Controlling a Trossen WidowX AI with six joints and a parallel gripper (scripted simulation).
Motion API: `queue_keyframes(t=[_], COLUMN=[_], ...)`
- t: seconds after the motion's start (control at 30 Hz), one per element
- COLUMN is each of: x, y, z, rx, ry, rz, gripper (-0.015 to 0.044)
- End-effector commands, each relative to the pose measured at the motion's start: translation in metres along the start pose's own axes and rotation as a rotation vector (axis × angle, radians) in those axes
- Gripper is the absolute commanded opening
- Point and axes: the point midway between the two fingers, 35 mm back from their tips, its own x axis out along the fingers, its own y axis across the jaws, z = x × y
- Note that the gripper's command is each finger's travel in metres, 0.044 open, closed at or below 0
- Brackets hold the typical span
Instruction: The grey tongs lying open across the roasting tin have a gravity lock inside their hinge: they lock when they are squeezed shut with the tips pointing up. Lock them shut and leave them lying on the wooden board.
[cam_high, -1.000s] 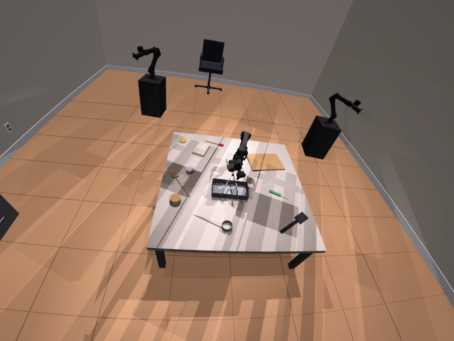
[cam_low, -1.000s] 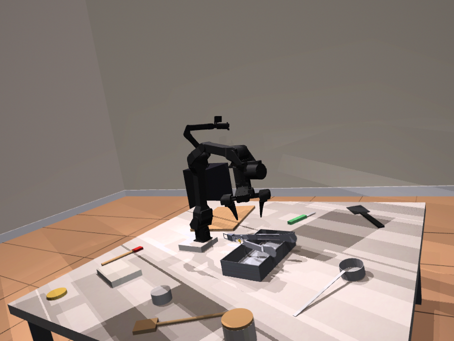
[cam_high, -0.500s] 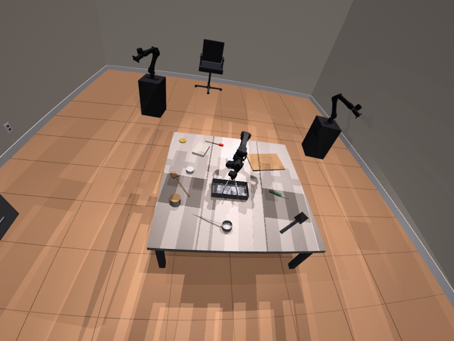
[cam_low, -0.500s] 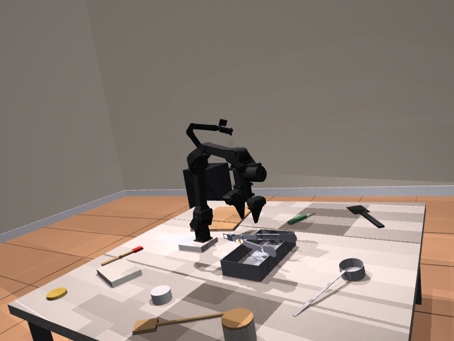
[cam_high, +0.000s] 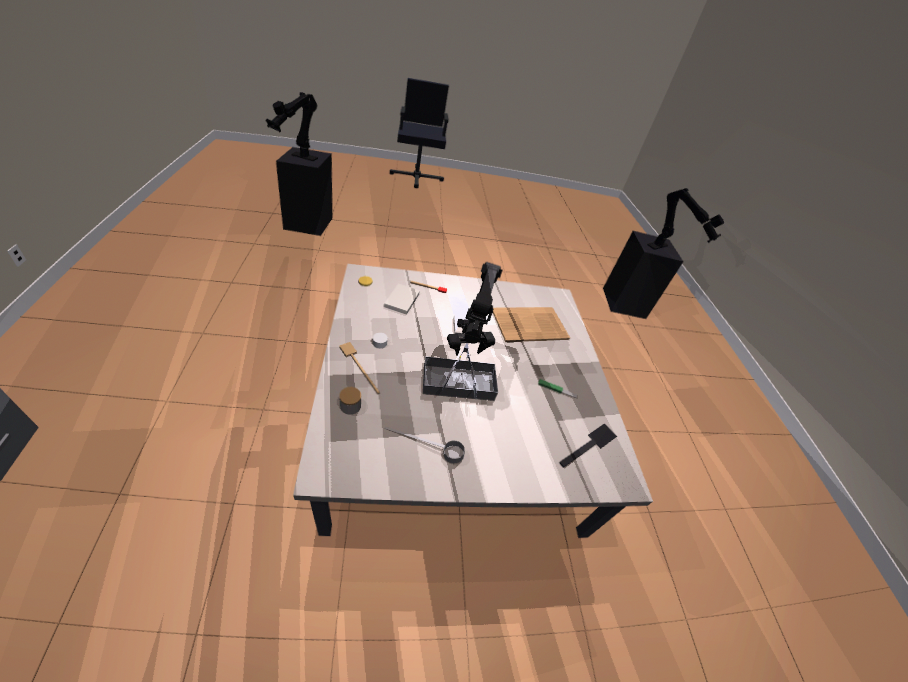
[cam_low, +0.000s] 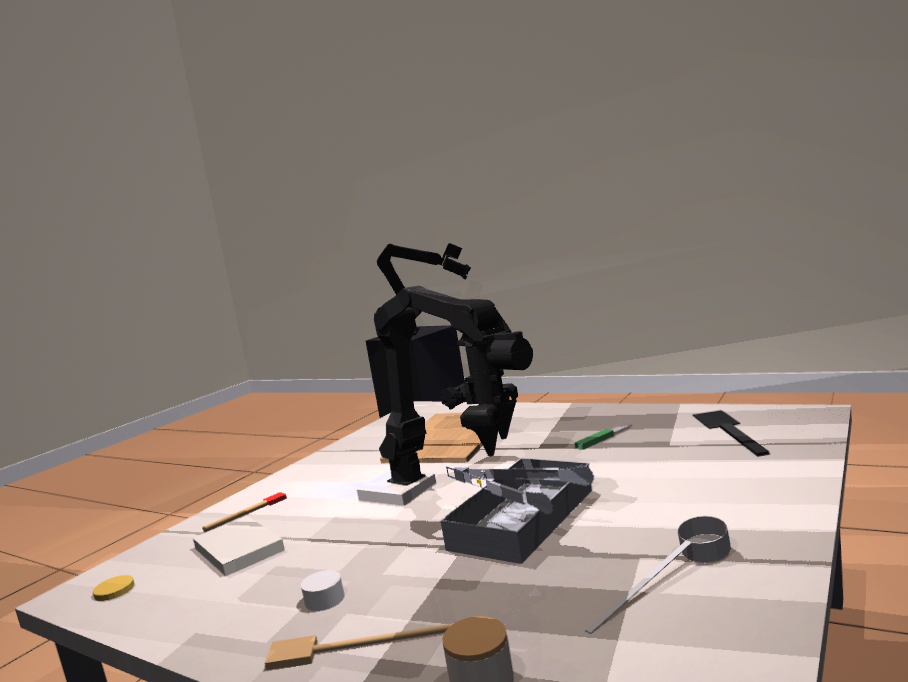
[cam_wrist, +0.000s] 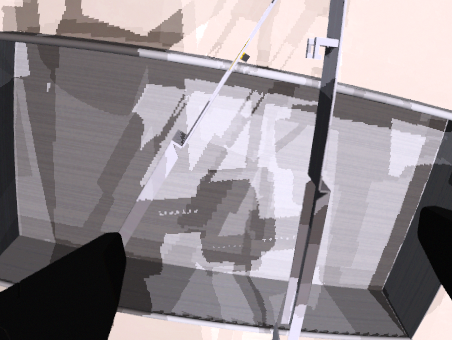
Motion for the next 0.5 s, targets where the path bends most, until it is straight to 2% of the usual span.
queue_keyframes(t=[0.0,0.47], x=[0.0088,0.0094], y=[0.0,-0.001], z=[0.004,0.0031], rx=[0.345,0.401], ry=[-0.019,-0.019], rz=[-0.002,-0.002], gripper=[0.044,0.044])
